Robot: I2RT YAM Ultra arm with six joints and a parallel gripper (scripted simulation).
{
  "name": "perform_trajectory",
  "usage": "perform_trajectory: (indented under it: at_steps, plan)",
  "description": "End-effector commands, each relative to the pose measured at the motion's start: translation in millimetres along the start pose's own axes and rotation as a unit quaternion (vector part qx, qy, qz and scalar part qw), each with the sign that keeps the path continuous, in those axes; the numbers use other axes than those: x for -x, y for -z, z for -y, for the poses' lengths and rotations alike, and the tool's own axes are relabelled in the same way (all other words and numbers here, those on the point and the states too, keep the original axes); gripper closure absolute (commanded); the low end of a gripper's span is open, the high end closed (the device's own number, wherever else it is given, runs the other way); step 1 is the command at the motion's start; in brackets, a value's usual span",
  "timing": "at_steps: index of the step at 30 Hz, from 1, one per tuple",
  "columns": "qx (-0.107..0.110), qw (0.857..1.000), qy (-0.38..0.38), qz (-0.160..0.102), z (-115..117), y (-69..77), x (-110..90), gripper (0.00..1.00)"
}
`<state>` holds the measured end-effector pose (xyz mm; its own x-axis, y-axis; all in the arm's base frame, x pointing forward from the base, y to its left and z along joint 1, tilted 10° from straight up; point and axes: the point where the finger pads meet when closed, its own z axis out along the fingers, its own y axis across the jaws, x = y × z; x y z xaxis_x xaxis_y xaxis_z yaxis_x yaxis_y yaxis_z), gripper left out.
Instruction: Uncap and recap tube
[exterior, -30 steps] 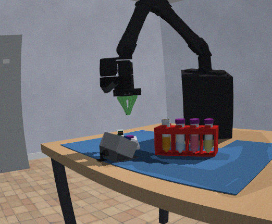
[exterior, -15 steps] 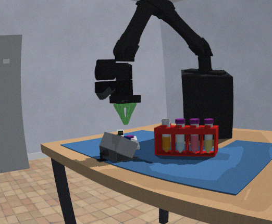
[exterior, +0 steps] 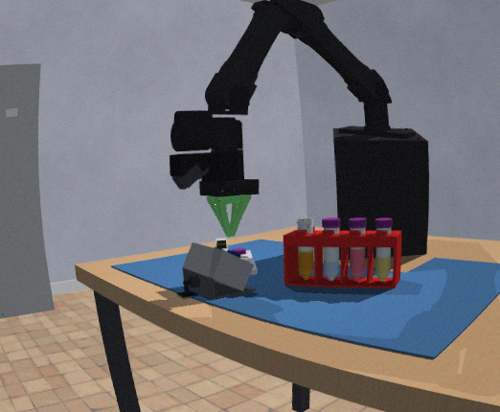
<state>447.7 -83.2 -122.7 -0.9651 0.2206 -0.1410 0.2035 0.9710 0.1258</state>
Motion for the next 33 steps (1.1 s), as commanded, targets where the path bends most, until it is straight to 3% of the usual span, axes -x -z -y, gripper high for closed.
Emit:
perform_trajectory:
  at_steps: [1, 6, 12, 33]
  plan:
    - [-0.001, 1.000, -0.004, 0.000, 0.3, 4.0, 0.6, 1.00]
    - [-0.001, 1.000, -0.004, 0.000, 0.1, 4.0, 0.2, 1.00]
    - [-0.001, 1.000, -0.004, 0.000, -0.1, -14.0, -0.4, 1.00]
    - [-0.001, 1.000, -0.004, 0.000, -0.7, -13.8, 0.3, 1.00]
